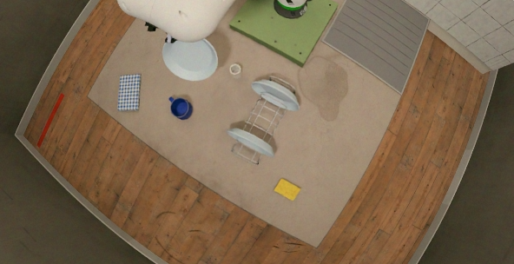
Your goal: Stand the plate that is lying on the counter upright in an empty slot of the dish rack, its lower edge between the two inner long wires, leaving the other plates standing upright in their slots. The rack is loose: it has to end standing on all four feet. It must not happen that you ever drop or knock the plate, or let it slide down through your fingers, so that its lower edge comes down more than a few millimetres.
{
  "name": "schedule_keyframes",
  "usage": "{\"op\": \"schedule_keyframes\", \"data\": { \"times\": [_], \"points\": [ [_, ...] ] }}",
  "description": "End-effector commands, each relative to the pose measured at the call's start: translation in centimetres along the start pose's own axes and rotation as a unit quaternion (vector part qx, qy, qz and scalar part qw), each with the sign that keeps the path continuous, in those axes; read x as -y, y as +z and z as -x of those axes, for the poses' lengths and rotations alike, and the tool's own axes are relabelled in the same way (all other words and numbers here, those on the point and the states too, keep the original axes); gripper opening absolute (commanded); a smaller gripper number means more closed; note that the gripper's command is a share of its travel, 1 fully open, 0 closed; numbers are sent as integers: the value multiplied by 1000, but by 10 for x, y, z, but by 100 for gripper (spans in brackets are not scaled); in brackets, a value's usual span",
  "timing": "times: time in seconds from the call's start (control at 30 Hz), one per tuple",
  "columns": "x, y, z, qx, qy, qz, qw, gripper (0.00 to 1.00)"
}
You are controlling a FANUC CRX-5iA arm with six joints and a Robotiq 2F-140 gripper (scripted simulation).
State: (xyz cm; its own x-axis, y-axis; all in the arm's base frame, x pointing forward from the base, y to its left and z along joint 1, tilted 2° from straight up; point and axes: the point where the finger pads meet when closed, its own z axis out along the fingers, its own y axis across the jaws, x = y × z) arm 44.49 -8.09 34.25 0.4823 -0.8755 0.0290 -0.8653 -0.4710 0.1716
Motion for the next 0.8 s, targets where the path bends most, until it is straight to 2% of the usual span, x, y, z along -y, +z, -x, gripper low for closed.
{"op": "schedule_keyframes", "data": {
  "times": [0.0,0.4,0.77],
  "points": [
    [-1,-4,0,-1,0,-1,1000,10],
    [-2,-15,0,-1,0,-1,1000,10],
    [-3,-19,0,-1,0,-1,1000,10]
  ]
}}
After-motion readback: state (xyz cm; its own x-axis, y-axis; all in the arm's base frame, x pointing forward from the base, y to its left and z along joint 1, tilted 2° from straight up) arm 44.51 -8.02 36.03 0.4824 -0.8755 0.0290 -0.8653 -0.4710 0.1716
